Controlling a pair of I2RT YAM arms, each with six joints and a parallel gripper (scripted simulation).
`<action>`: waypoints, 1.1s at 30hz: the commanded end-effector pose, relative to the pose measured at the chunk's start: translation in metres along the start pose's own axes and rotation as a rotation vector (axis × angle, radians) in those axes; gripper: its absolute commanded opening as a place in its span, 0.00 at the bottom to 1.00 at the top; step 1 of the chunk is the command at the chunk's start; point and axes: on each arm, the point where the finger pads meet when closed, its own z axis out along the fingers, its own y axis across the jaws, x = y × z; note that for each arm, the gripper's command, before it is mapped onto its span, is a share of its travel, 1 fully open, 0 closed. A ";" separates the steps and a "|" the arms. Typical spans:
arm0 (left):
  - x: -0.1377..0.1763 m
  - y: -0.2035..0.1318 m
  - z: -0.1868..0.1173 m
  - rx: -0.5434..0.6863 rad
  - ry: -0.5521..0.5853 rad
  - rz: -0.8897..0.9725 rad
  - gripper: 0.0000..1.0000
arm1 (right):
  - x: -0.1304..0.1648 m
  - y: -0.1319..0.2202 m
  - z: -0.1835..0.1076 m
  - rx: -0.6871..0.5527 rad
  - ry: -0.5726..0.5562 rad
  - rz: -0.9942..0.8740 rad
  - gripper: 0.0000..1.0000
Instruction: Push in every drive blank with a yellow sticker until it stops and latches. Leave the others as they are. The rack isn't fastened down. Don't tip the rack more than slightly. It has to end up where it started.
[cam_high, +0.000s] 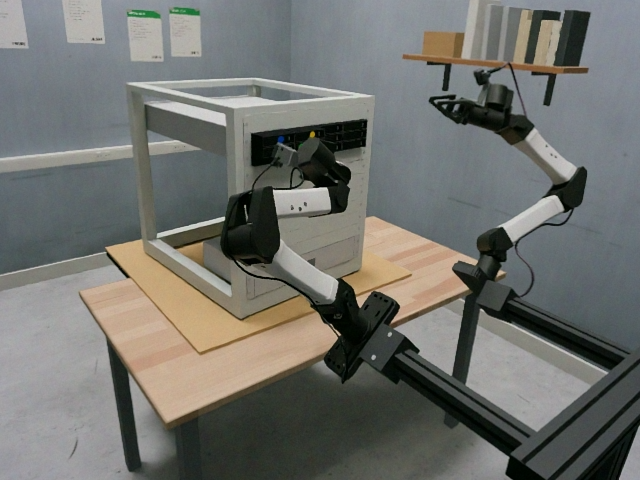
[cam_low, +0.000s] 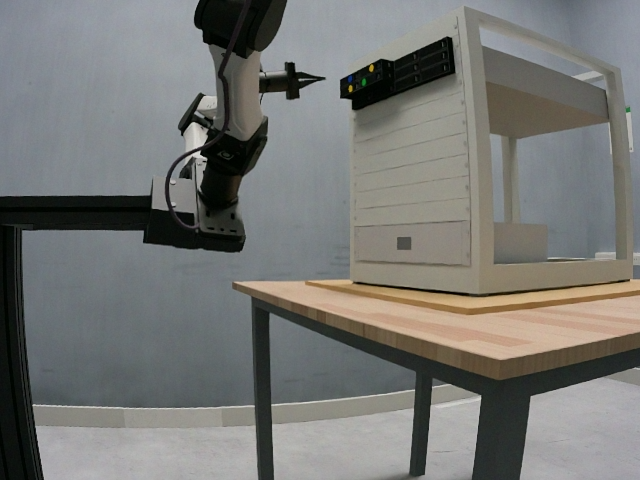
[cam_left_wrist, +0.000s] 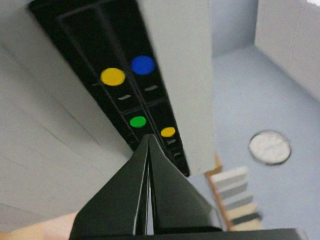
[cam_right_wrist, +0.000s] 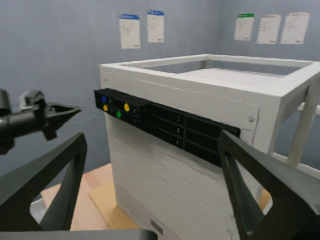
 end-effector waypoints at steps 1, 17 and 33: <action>-0.006 0.011 0.007 -0.081 0.003 -0.206 0.00 | -0.005 0.005 -0.008 -0.076 0.030 0.019 1.00; -0.012 0.015 0.013 -0.103 -0.010 -0.291 0.00 | -0.010 0.004 0.013 -0.019 0.100 0.078 1.00; -0.012 0.015 0.013 -0.103 -0.011 -0.291 0.00 | 0.003 0.132 0.124 0.045 0.357 0.086 1.00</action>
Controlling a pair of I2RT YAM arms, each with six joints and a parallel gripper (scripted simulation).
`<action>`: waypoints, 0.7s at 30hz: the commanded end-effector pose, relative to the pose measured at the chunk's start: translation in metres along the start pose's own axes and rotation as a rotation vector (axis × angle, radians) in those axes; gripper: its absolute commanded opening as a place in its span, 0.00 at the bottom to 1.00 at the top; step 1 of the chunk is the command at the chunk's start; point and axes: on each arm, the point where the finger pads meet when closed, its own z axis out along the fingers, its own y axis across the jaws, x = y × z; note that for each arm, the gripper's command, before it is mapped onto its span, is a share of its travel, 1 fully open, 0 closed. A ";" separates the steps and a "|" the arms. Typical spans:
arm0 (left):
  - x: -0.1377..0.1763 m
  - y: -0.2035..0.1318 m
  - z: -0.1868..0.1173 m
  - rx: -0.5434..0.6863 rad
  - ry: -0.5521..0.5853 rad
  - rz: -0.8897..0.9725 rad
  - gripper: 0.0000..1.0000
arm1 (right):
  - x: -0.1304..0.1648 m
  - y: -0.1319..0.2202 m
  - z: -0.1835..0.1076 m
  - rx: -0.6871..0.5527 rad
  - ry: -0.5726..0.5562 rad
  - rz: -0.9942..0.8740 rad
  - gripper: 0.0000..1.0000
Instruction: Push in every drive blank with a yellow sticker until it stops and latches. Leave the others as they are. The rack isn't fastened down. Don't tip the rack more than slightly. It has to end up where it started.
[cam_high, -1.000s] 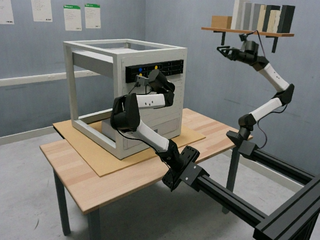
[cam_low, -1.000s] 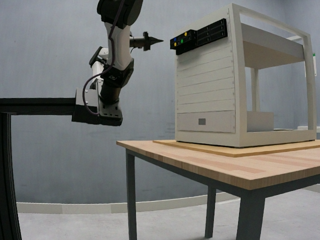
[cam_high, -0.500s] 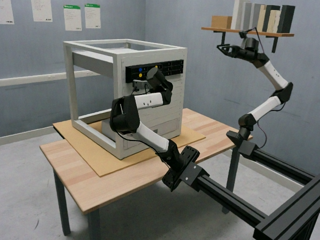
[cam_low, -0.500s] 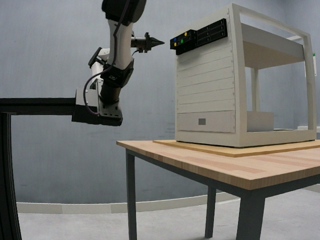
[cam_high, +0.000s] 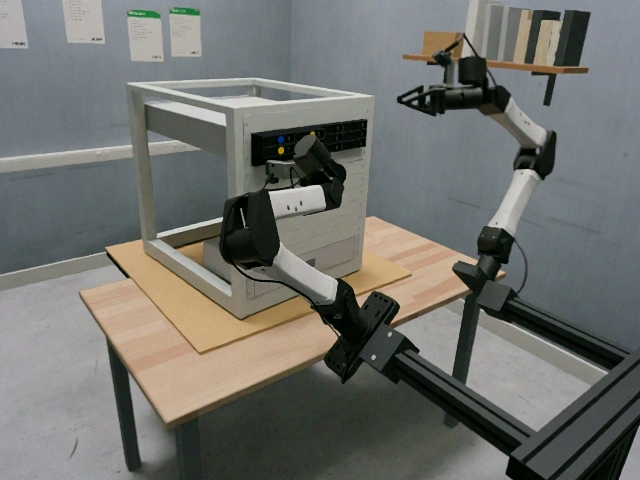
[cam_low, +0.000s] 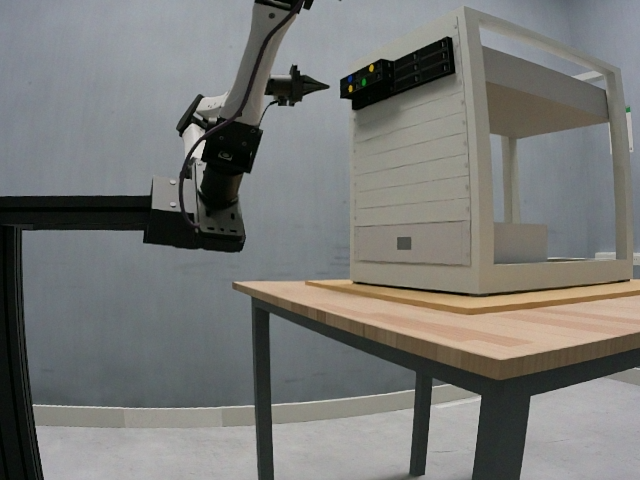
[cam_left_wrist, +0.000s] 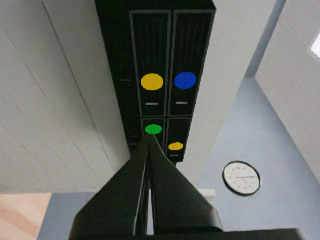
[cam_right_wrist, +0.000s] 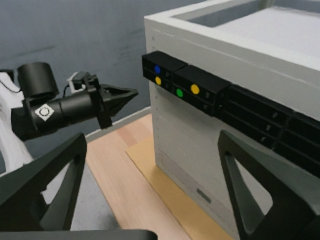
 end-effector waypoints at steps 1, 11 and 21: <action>-0.008 -0.009 0.003 0.007 -0.014 -0.027 0.00 | -0.014 0.011 0.006 0.089 0.022 0.050 1.00; -0.008 -0.009 0.003 0.007 -0.014 -0.027 0.00 | -0.012 0.081 0.031 0.085 0.060 -0.018 1.00; -0.007 -0.010 0.009 0.006 -0.001 -0.022 0.00 | -0.015 0.077 0.029 0.082 0.052 -0.016 1.00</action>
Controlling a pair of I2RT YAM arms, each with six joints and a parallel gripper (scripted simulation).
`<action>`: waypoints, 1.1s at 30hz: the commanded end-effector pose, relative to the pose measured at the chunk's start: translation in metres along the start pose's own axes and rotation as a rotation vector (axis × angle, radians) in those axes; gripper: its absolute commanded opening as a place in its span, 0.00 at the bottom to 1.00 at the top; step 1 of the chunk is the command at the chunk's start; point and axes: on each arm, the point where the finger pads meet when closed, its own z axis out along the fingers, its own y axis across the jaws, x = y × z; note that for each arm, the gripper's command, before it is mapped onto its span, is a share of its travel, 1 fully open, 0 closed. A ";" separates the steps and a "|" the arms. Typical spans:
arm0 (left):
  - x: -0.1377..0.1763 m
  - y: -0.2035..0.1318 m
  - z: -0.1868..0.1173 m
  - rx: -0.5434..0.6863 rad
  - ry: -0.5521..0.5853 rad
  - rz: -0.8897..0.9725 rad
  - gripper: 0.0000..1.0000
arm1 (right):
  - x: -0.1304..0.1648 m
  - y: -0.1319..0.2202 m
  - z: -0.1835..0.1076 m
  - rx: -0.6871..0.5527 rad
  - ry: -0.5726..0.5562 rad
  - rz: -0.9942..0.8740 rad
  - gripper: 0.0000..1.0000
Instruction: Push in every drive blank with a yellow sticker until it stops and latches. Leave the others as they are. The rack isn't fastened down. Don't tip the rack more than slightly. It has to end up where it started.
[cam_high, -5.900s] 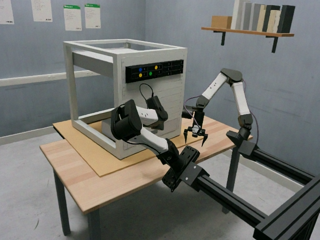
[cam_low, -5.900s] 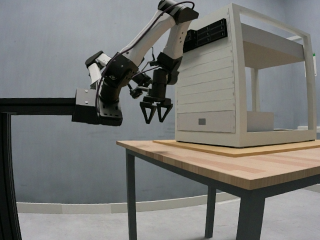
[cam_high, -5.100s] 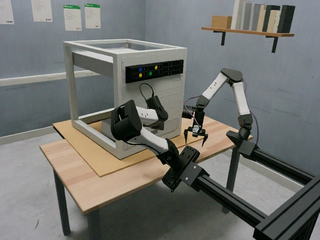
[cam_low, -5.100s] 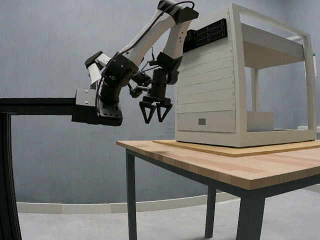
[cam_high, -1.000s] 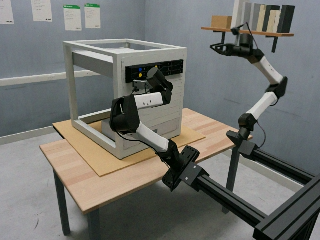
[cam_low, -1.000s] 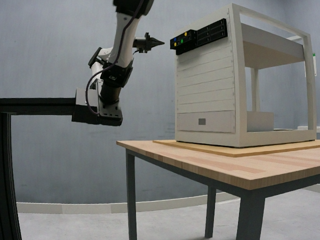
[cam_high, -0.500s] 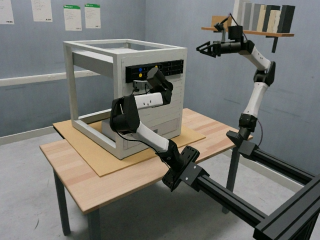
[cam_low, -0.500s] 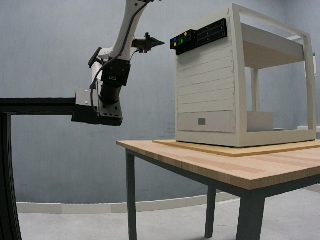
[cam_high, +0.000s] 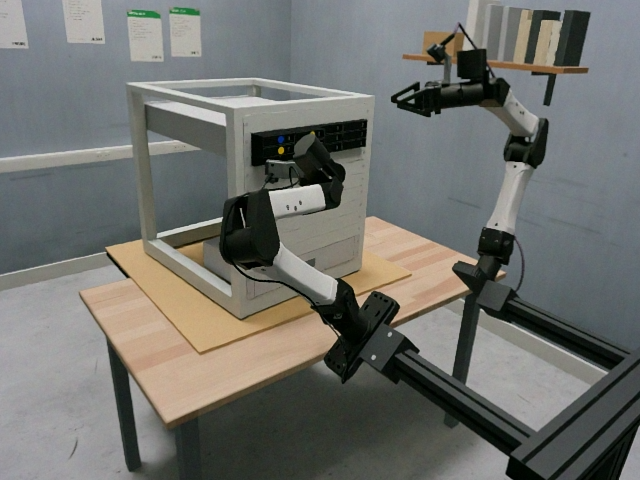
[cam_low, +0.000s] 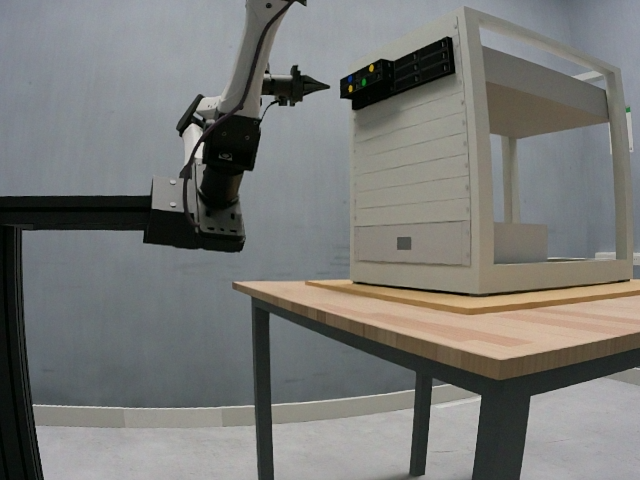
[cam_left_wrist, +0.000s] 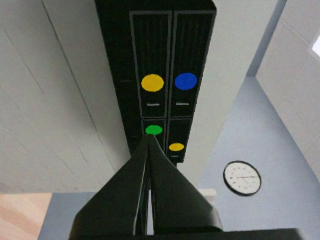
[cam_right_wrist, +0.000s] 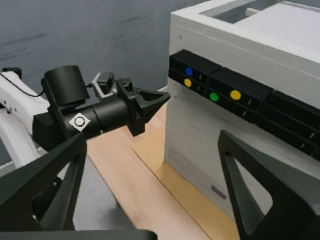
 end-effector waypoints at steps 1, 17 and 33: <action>-0.006 -0.010 0.010 0.010 -0.002 -0.023 0.00 | -0.005 -0.009 -0.005 0.018 -0.004 0.019 1.00; -0.009 -0.010 0.043 0.015 -0.007 -0.029 0.00 | -0.006 -0.010 -0.005 0.018 -0.004 0.020 1.00; -0.011 -0.007 0.067 0.009 -0.001 -0.019 0.00 | -0.006 -0.010 -0.005 0.018 -0.004 0.019 1.00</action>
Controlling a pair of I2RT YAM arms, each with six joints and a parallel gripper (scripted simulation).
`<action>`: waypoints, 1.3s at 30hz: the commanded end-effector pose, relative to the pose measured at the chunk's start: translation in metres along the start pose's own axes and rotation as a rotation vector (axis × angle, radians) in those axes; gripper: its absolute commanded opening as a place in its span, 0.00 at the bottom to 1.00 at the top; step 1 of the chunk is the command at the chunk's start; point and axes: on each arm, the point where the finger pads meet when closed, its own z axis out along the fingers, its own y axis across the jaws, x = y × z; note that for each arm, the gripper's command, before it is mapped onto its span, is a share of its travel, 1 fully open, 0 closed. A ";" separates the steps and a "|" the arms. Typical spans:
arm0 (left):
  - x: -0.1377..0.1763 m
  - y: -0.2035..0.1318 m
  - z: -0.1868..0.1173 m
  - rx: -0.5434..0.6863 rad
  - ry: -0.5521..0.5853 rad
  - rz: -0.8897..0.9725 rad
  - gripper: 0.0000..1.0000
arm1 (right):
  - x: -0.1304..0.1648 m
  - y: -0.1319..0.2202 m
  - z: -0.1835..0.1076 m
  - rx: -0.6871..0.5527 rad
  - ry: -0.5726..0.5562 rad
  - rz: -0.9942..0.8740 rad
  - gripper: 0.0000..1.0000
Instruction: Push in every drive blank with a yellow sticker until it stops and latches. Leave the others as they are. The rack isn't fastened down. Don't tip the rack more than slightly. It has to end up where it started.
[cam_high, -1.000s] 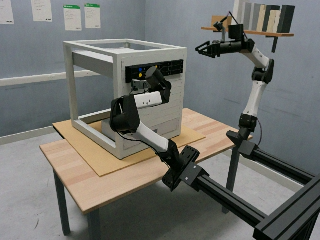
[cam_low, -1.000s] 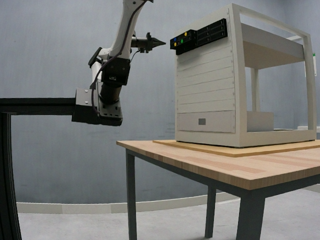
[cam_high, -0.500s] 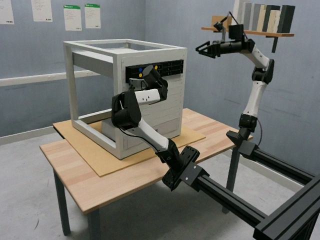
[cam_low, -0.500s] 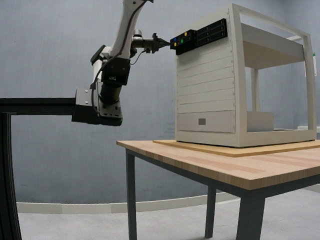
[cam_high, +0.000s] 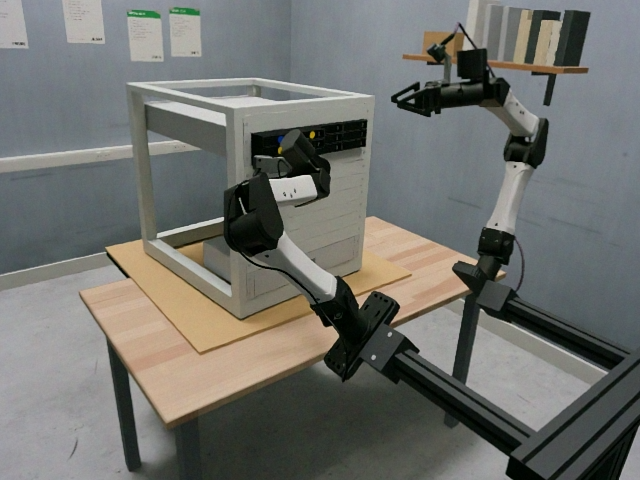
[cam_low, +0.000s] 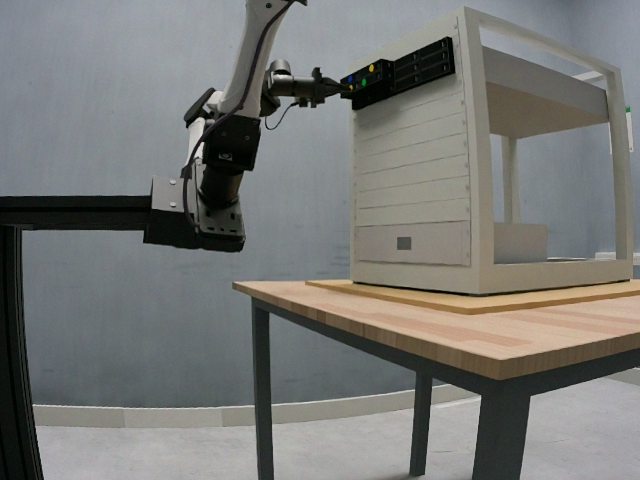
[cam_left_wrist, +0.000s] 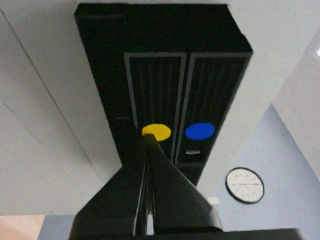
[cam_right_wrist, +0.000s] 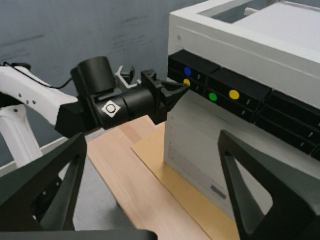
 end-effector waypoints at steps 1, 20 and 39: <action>-0.005 -0.009 0.011 0.015 0.003 -0.016 0.00 | -0.005 -0.009 -0.005 0.013 -0.005 0.017 1.00; -0.014 -0.009 0.044 0.016 0.003 -0.015 0.00 | -0.005 -0.009 -0.005 0.013 -0.005 0.017 1.00; -0.002 -0.004 0.003 0.020 -0.014 -0.019 0.00 | -0.005 -0.009 -0.005 0.013 -0.004 0.017 1.00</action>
